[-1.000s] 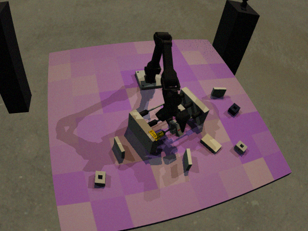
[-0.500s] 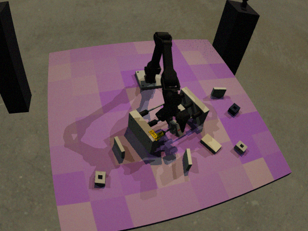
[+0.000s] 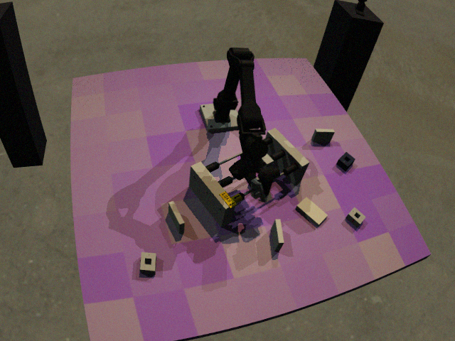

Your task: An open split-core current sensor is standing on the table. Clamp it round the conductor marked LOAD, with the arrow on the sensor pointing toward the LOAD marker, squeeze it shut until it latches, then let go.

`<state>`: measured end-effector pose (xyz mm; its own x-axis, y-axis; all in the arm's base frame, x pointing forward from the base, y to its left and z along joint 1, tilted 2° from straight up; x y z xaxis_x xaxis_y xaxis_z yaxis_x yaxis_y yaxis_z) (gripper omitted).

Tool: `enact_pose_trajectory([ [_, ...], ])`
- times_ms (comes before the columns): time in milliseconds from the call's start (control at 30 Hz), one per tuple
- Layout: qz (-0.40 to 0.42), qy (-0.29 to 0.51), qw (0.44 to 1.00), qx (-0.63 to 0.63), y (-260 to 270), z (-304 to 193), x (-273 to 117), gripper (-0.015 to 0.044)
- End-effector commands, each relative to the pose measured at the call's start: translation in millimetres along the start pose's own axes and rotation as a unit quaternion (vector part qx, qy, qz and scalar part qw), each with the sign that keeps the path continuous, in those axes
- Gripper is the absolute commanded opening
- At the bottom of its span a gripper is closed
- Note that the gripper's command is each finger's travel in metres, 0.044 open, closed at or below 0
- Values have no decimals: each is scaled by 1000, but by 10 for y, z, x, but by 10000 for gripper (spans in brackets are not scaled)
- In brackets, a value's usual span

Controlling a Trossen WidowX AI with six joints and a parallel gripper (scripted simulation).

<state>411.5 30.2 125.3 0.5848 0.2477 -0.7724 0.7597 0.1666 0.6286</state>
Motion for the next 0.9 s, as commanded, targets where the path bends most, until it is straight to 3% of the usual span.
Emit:
enact_pose_trajectory([
  [0,3,3,1000,-2,15,-17,17,313],
  [567,3,3,1000,-2,15,-17,17,200],
  [800,-16,1,1000,2,-31,-9,33,16],
  [867,-16,1,1000,2,-31,-9,33,0],
])
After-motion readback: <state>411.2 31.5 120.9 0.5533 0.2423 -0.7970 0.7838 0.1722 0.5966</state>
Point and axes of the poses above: the point midway between the two fingers, 35 mm back from their tips, its own x axis out along the fingers, its own y axis across the jaws, z = x × y, the point moved 1 cm from there along -x, back along the fingers, and after that the axes turned 9 degrees about x, right-handed, at the moved point
